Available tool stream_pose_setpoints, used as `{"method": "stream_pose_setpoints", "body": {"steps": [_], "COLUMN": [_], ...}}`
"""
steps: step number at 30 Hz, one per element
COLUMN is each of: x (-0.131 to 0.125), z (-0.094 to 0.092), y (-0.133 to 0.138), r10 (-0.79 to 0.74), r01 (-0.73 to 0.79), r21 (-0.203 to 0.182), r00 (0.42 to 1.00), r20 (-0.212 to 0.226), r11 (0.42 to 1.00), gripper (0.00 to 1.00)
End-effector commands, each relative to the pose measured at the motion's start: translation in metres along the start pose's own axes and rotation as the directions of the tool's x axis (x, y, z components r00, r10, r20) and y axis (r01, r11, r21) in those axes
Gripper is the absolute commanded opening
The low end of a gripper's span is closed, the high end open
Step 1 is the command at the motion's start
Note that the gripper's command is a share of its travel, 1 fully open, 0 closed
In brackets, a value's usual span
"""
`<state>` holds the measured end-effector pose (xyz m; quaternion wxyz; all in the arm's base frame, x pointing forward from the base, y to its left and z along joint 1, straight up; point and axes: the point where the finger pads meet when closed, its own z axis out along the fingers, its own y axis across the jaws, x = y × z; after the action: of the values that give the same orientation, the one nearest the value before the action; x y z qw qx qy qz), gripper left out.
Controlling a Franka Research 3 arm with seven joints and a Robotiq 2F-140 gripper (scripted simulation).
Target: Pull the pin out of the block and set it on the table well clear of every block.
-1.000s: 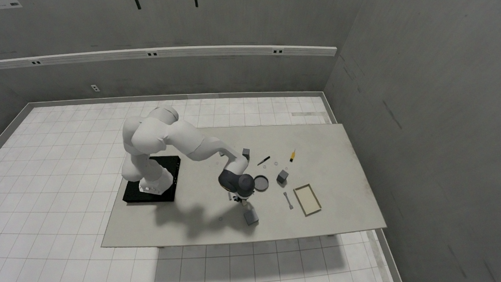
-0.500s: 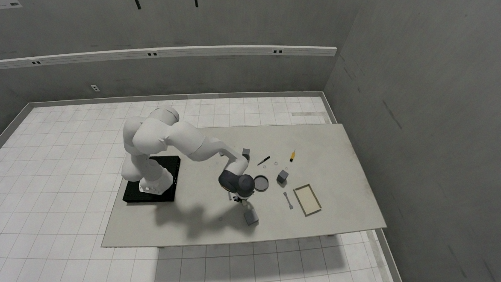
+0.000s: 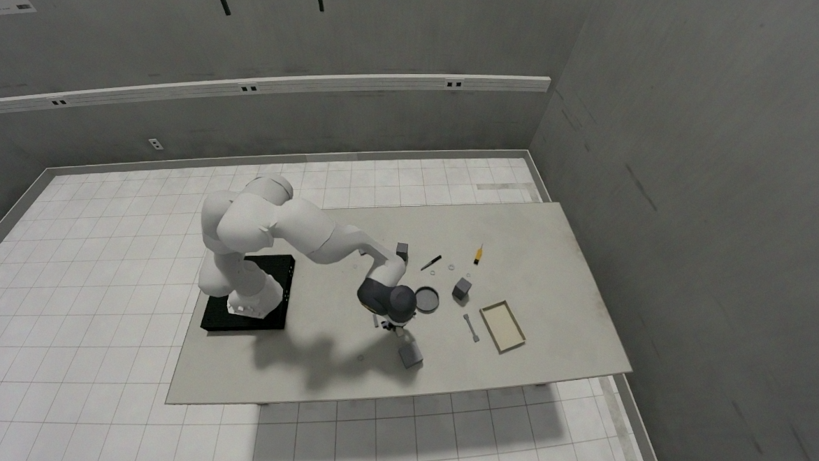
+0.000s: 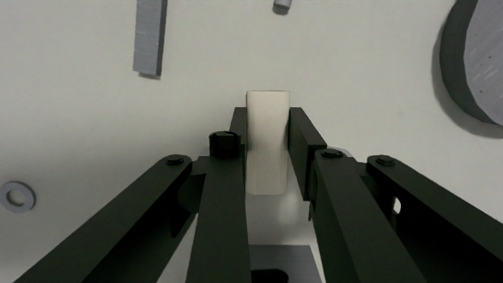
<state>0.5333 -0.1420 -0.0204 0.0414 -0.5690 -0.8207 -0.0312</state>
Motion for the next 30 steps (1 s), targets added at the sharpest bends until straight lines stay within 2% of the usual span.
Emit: {"method": "stream_pose_setpoints", "body": {"steps": [1,12,13,18,19,26,27,30], "x": [-0.0011,-0.0008,-0.0008,-0.0008,-0.0008,-0.0008,-0.0008,-0.0008], "z": [-0.0002,0.0001,0.0001,0.0001,0.0001,0.0001,0.0001,0.0001], "y": [0.0014,0.0012,0.0012,0.0012,0.0012,0.0012,0.0012,0.0012], "r10": [-0.001,0.000,0.000,0.000,0.000,0.000,0.000,0.000], "r01": [0.001,0.000,0.000,0.000,0.000,0.000,0.000,0.000], "r21": [-0.004,-0.004,-0.004,-0.004,-0.004,-0.004,-0.004,-0.004], "r00": [1.000,1.000,1.000,1.000,1.000,1.000,1.000,1.000], "r20": [0.002,0.001,0.001,0.001,0.001,0.001,0.001,0.001], "r11": [1.000,1.000,1.000,1.000,1.000,1.000,1.000,1.000], "gripper": [0.10,0.10,0.27,0.27,0.31,0.31,0.37,0.37]}}
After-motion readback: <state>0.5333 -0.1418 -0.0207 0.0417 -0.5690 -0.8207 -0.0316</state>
